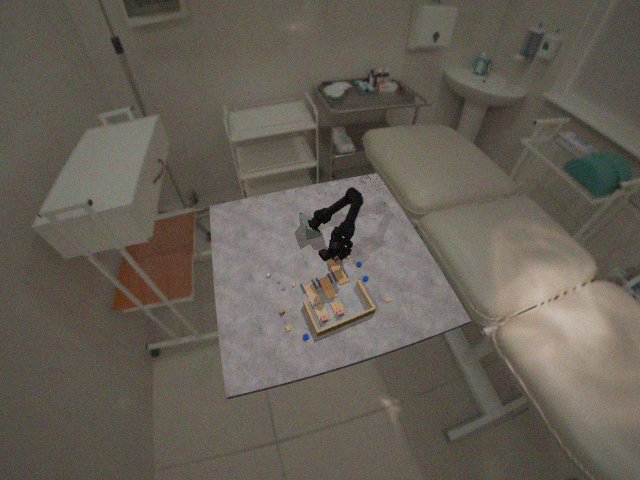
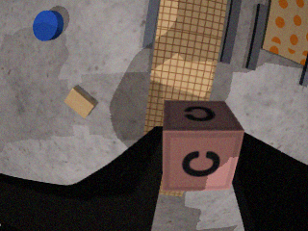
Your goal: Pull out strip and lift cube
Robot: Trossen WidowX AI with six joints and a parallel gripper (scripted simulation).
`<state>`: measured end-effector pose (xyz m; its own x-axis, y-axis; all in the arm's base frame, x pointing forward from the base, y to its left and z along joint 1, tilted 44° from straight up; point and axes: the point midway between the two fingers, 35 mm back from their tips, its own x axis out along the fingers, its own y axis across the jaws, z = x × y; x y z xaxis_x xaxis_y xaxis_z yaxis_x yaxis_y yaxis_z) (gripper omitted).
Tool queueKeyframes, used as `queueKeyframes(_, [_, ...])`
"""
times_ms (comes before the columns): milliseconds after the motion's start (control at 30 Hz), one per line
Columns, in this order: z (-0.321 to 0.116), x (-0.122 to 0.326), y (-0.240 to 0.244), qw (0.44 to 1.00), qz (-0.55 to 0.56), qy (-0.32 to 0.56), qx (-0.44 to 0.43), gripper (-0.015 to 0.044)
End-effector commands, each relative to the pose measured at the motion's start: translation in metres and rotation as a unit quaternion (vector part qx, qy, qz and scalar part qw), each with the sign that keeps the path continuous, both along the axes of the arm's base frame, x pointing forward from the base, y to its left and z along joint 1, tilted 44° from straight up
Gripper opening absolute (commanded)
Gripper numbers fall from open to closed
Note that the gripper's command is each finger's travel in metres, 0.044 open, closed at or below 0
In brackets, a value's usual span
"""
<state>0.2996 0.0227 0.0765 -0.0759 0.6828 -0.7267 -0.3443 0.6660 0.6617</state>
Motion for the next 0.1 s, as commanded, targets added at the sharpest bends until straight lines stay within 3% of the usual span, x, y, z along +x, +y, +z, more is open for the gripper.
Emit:
queueKeyframes(0, [0.0,-0.0003,-0.0012,1.0,0.001,-0.001,-0.002,0.0])
queueKeyframes(67, [0.0,-0.0003,-0.0012,1.0,0.001,-0.001,-0.002,0.0])
